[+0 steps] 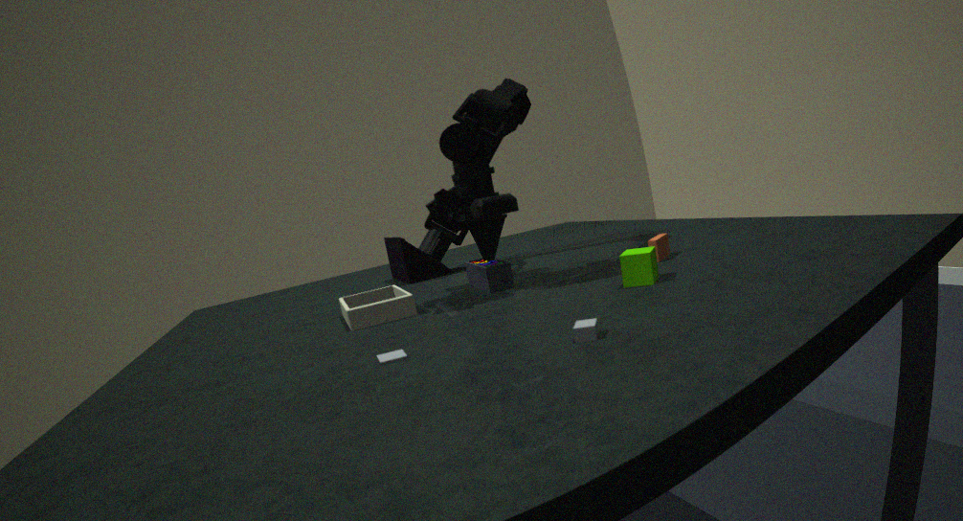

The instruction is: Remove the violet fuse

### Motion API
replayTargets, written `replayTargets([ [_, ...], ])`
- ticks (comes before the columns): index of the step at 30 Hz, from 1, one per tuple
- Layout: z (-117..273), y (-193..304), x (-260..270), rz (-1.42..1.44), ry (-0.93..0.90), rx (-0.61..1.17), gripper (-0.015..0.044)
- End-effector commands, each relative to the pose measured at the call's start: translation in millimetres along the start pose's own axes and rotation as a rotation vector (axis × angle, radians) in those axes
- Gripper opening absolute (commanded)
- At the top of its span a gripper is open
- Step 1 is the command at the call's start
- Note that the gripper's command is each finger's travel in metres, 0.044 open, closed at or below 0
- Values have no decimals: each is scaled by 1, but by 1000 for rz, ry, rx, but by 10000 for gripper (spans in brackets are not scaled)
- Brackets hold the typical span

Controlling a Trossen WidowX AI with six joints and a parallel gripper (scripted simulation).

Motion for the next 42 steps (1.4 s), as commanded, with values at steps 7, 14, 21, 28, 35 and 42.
replayTargets([
  [7,-7,0,0,-5,-1,3,74],
  [14,-11,0,0,-5,-1,4,74],
  [21,-9,0,0,1,-1,0,47],
  [28,-9,0,0,1,-1,0,1],
  [35,-8,0,0,1,-1,0,0],
  [42,-4,0,1,0,-1,0,0],
])
Point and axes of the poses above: the point midway between the two fingers, 35 mm back from their tips, its own z axis back along the fingers, its own x axis across the jaws, y = z × x, the point moved 4 cm from there along z, back along the fingers, and after that the axes turned 5 degrees about -z, right-handed, at the moved point
